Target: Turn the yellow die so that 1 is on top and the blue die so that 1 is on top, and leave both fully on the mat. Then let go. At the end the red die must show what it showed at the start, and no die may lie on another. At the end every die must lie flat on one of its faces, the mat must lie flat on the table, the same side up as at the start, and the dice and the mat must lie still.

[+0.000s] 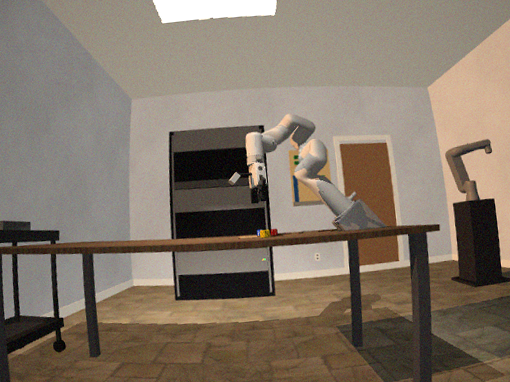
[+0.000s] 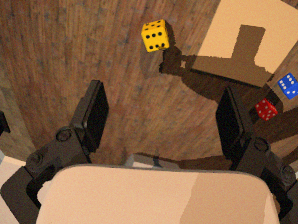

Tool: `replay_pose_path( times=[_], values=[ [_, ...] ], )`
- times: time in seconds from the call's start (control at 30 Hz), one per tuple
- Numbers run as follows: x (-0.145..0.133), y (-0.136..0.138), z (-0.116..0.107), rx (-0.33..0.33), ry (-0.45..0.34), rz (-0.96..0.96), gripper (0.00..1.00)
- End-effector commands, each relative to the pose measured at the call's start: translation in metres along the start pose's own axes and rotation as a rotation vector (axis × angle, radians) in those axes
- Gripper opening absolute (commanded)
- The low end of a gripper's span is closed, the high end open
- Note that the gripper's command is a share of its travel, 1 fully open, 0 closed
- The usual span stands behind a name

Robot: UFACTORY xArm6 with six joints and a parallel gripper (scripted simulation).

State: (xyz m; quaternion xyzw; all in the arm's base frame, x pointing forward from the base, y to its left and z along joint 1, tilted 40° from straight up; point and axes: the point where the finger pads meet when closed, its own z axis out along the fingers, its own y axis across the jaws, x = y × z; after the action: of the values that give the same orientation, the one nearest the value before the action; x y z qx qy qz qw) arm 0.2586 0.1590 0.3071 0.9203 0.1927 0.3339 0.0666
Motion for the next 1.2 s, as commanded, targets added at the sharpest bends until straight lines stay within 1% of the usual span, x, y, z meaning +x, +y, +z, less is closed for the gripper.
replay_pose_path(
  times=[0.0,0.13,0.23,0.93,1.17],
  values=[
    [-0.0094,-0.0074,-0.0001,0.005,0.004,-0.173,1.00],
    [-0.0154,-0.0114,0.0008,0.004,0.005,-0.275,1.00],
    [-0.0156,-0.0116,0.0009,0.004,0.005,-0.280,1.00],
    [-0.0156,-0.0116,0.0009,0.004,0.005,-0.277,1.00],
    [-0.0156,-0.0117,0.0020,0.004,0.005,-0.204,1.00]
  ],
)
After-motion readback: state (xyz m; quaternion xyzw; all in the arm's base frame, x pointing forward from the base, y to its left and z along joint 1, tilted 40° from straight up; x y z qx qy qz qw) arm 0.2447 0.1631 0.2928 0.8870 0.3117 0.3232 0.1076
